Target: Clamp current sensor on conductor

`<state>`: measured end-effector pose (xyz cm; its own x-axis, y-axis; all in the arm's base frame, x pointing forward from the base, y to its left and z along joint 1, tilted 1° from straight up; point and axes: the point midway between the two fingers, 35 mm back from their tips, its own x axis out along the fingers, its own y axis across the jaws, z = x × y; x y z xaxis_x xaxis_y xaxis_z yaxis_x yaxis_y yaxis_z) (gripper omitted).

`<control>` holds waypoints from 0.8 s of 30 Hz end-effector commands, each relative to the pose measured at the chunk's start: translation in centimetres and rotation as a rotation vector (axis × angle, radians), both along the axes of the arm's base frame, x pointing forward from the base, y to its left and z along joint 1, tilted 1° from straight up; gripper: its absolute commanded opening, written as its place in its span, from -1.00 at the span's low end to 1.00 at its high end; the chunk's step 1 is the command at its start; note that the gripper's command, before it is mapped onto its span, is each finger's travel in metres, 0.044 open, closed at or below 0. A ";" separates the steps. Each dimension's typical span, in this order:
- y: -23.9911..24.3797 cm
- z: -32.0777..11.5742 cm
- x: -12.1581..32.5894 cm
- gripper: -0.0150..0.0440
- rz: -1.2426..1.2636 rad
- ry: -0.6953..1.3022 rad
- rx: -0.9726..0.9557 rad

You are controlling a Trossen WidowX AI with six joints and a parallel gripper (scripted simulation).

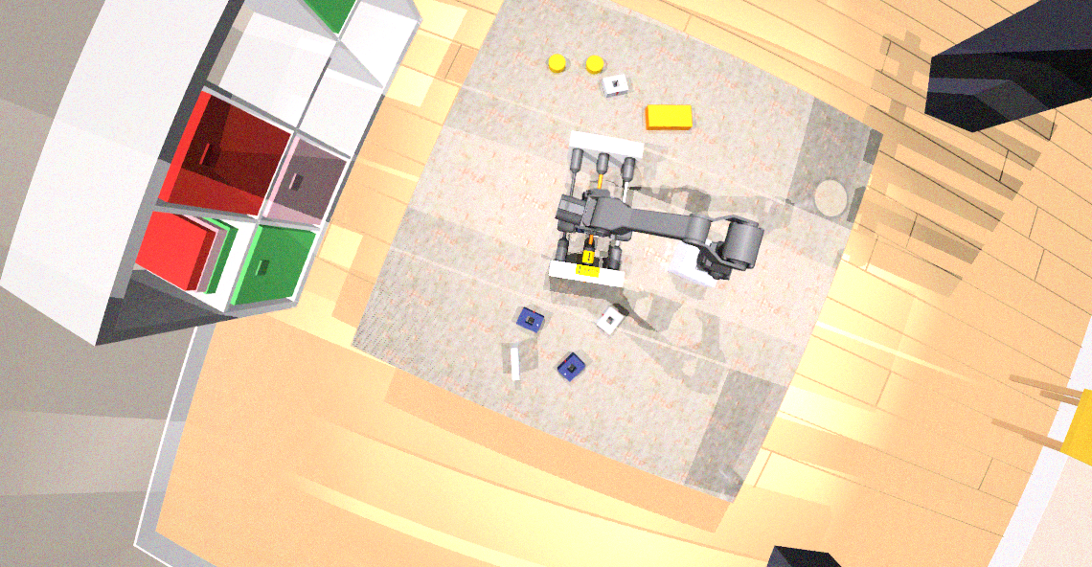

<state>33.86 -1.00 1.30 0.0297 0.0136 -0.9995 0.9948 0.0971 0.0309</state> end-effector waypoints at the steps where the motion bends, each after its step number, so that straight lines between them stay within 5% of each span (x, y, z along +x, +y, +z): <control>1: 0.0 0.0 0.1 -0.41 0.000 -0.004 0.000; 24: 0.0 0.0 0.1 -0.49 0.000 -0.004 0.000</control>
